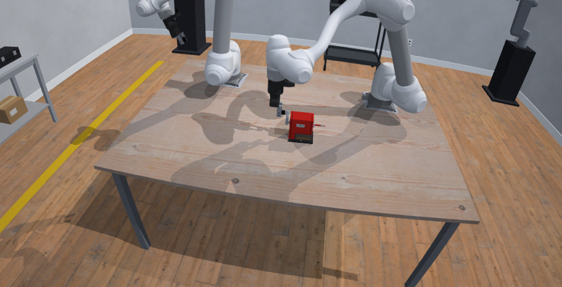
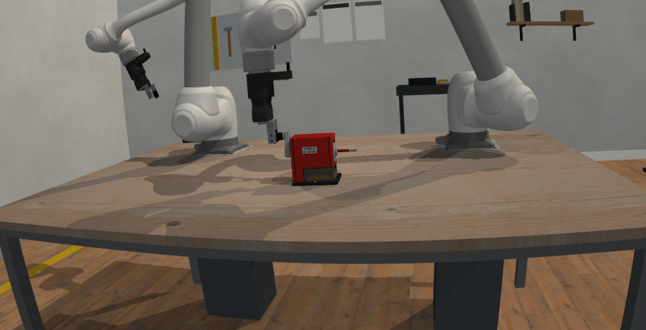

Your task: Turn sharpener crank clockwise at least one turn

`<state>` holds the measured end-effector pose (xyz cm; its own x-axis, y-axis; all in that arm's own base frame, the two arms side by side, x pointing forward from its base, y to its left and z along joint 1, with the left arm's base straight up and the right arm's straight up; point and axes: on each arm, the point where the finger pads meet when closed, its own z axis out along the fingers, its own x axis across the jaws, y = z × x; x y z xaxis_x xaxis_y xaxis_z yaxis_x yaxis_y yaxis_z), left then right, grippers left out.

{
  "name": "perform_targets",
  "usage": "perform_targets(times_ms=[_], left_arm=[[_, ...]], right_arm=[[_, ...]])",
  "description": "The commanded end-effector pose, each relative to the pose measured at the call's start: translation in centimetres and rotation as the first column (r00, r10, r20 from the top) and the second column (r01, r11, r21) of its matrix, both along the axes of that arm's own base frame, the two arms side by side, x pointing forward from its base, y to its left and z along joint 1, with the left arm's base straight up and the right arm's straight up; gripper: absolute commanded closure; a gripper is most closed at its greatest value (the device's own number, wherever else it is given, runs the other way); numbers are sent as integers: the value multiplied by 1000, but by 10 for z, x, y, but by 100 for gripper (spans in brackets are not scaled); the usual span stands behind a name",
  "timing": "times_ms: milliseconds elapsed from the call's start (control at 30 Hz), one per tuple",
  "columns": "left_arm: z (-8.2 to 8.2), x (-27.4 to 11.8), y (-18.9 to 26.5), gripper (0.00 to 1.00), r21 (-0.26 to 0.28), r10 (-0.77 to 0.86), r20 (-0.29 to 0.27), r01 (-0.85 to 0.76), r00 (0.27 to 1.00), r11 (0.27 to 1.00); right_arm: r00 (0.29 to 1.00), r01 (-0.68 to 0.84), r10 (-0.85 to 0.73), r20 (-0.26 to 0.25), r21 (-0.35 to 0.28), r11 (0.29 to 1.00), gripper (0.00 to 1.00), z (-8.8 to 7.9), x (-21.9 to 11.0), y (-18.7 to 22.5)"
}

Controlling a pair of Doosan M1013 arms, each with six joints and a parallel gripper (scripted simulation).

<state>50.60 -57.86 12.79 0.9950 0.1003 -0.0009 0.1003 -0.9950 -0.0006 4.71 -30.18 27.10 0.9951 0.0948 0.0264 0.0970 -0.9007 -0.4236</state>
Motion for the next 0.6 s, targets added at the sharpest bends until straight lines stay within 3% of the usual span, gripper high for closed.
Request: perform_targets(times_ms=[0,567], left_arm=[[2,8,0,100,-1,-1,2,1,1000,1000],[1,28,2,100,-3,-1,3,1,1000,1000]], right_arm=[[1000,6,-6,-4,-2,1000,0,-2,-1,2],[1000,6,-6,-4,-2,1000,0,-2,-1,2]])
